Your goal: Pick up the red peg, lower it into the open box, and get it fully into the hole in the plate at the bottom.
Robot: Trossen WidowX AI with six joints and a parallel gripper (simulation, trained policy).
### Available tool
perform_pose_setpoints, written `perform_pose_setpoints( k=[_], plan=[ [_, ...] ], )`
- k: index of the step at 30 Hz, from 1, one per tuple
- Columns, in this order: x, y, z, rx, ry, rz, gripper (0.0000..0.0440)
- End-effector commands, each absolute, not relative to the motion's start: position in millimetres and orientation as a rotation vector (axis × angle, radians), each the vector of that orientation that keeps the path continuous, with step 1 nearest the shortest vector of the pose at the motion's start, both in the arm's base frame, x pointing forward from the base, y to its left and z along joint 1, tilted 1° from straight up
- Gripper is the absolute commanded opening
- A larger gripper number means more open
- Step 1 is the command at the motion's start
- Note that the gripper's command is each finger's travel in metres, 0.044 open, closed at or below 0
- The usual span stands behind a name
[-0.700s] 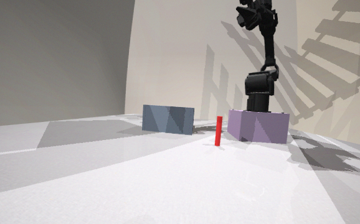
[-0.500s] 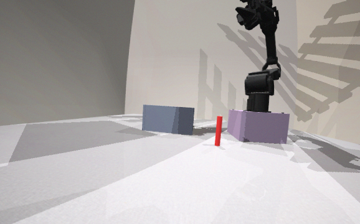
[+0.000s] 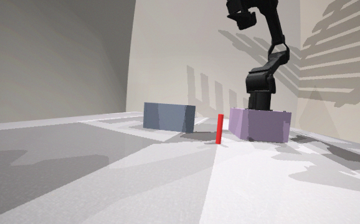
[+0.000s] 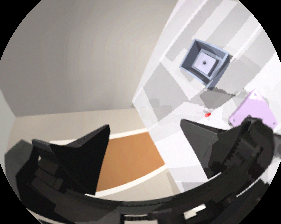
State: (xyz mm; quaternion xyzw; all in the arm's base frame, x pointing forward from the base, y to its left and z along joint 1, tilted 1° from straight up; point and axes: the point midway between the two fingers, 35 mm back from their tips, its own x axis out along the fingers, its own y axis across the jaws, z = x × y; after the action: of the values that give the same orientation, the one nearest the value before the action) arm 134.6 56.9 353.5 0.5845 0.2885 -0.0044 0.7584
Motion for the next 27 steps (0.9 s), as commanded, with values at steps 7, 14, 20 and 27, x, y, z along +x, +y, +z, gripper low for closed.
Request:
perform_pose_setpoints(
  k=[7, 14, 20, 27],
  plan=[
    [160, 77, 287, 1.043, 0.852, -0.181, 0.044],
    [167, 83, 240, 0.881, 1.025, -0.296, 0.044],
    [167, 86, 201, 0.747, 1.176, -0.395, 0.044],
    [163, 87, 162, 0.607, 1.335, -0.512, 0.044]
  ],
)
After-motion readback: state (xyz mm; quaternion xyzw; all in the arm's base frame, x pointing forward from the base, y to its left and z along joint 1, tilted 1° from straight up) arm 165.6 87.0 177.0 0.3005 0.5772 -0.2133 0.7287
